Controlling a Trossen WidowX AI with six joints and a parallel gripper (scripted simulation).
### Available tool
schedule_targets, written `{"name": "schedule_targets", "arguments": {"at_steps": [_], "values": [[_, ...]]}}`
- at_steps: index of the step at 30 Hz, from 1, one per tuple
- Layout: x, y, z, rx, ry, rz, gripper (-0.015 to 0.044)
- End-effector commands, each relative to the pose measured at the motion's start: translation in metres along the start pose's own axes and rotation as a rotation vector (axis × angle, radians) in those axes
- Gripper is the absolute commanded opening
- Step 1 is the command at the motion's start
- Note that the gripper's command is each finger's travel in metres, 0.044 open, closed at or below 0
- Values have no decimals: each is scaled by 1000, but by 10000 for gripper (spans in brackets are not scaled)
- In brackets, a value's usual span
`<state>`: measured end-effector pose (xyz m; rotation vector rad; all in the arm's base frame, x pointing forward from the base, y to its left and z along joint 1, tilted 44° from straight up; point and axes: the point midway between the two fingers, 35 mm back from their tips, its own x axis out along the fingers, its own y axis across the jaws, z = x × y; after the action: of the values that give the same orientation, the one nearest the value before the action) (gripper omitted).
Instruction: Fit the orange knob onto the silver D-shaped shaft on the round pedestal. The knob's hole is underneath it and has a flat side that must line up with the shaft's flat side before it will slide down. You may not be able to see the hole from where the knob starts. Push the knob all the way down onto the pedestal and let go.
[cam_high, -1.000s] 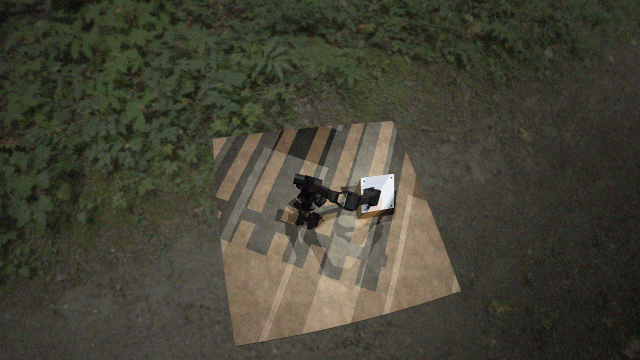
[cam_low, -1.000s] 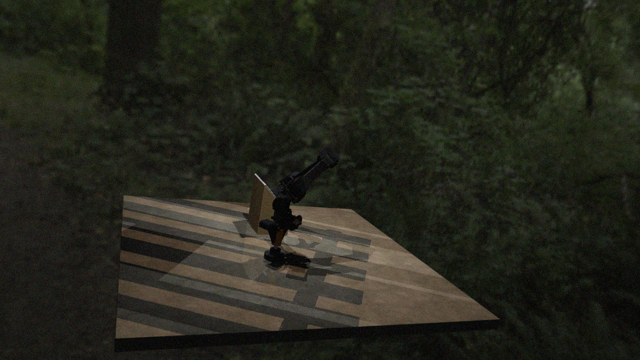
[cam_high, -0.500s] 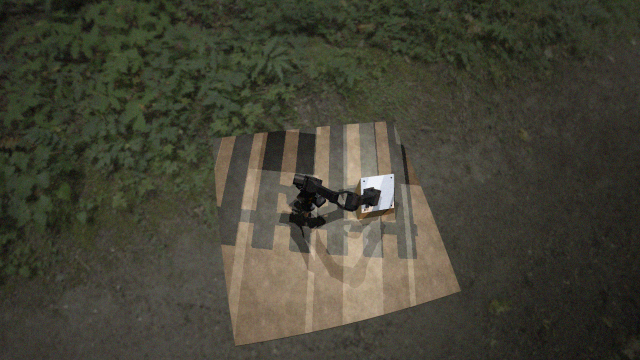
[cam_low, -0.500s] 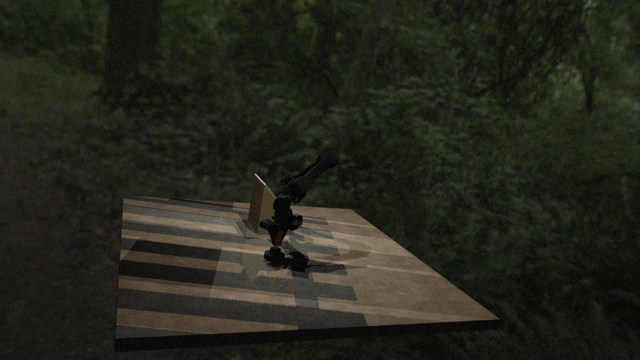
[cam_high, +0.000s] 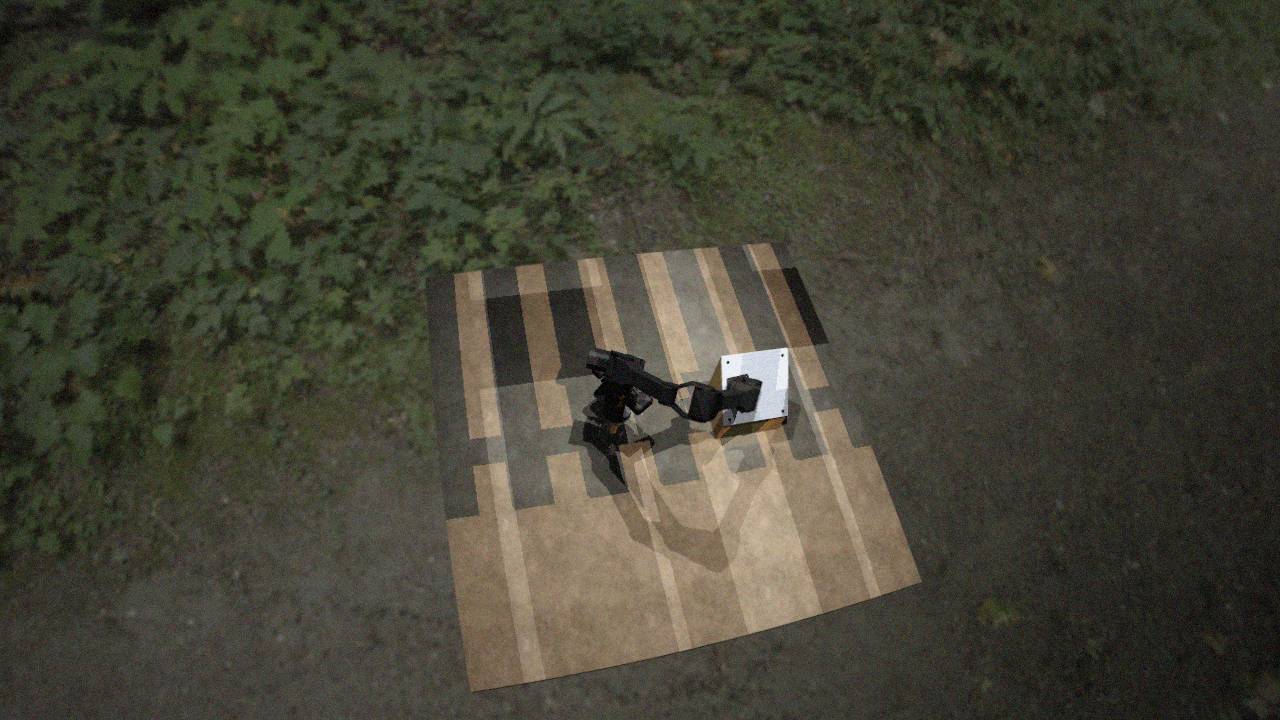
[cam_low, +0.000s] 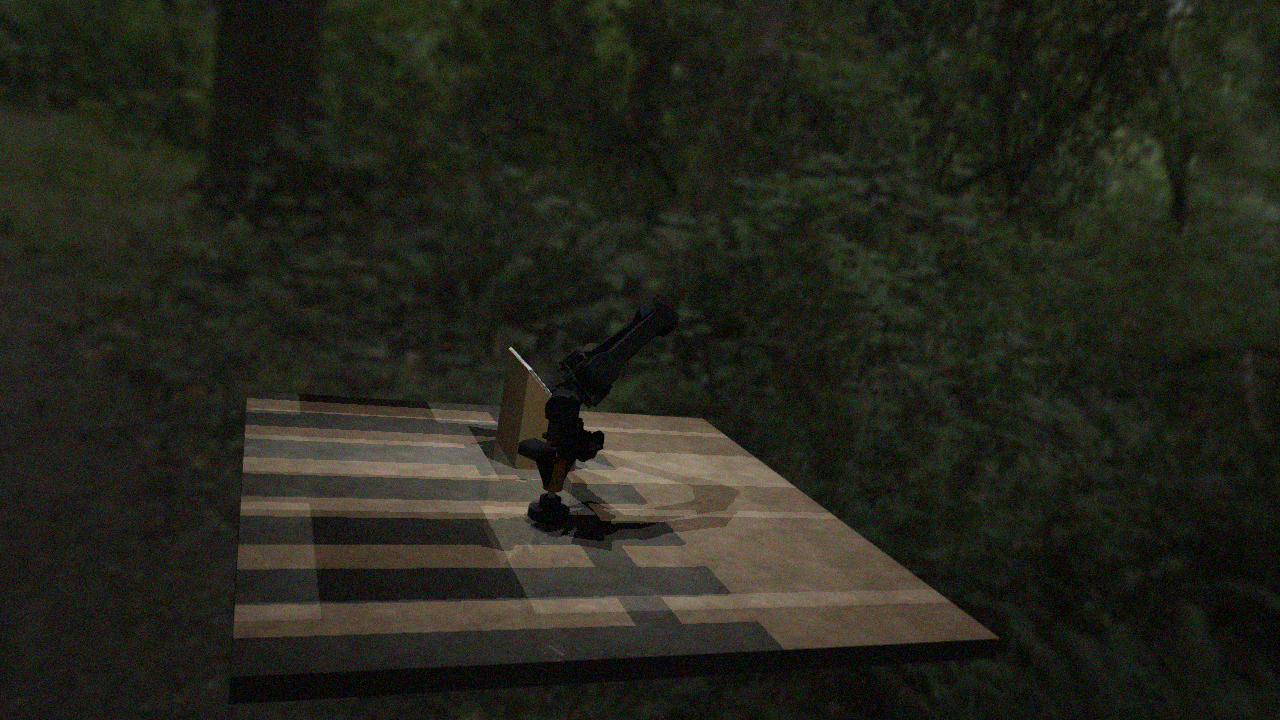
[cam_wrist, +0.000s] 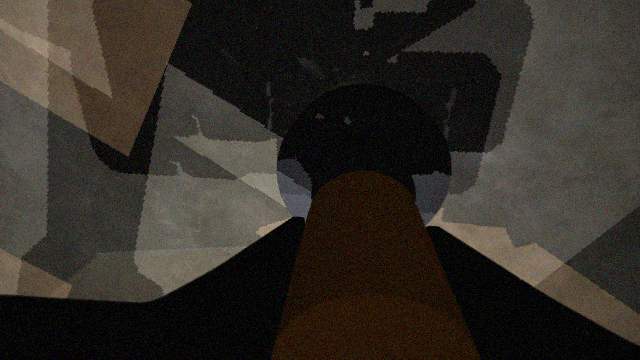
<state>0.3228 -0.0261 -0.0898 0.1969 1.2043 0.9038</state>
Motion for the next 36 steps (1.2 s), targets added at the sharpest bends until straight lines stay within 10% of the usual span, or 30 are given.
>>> {"name": "schedule_targets", "arguments": {"at_steps": [1,36], "values": [[-2,-2,2,-1,-3,-4,0],[-2,-2,1,208,-3,-4,0]]}}
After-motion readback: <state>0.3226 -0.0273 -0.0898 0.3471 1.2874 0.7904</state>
